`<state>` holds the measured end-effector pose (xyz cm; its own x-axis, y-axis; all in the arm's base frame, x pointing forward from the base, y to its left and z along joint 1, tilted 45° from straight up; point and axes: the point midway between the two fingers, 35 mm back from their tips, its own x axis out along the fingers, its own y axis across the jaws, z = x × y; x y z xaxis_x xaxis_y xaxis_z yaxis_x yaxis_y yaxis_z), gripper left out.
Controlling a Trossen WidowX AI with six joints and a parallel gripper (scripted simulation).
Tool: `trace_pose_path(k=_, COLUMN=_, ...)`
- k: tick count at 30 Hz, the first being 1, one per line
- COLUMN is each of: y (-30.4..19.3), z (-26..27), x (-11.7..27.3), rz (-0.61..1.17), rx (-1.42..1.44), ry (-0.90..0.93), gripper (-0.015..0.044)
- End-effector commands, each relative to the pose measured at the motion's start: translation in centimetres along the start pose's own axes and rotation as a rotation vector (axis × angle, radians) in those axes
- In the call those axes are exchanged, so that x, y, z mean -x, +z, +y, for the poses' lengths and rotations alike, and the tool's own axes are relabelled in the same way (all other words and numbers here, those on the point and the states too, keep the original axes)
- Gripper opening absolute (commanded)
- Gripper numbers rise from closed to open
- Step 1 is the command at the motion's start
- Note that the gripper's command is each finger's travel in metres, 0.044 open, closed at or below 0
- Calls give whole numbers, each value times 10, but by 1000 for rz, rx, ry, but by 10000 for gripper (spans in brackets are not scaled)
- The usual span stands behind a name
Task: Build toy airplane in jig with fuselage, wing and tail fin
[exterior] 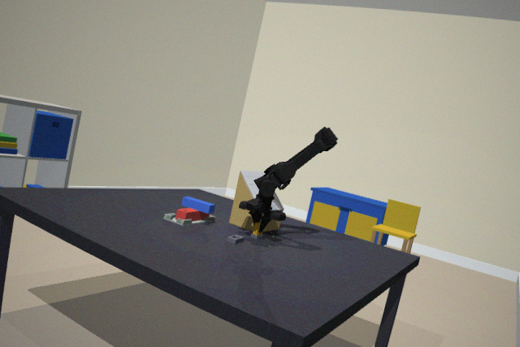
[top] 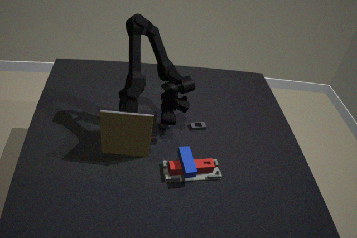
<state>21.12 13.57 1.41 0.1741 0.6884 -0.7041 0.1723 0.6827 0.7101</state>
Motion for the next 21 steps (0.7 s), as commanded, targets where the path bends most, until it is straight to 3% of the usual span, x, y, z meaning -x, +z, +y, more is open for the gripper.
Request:
trace_pose_path(k=1, y=2, z=2, x=3, rz=7, rx=14, ry=-11, gripper=0)
trace_pose_path(k=21, y=12, z=-5, x=57, rz=19, rx=16, ry=-44, gripper=0)
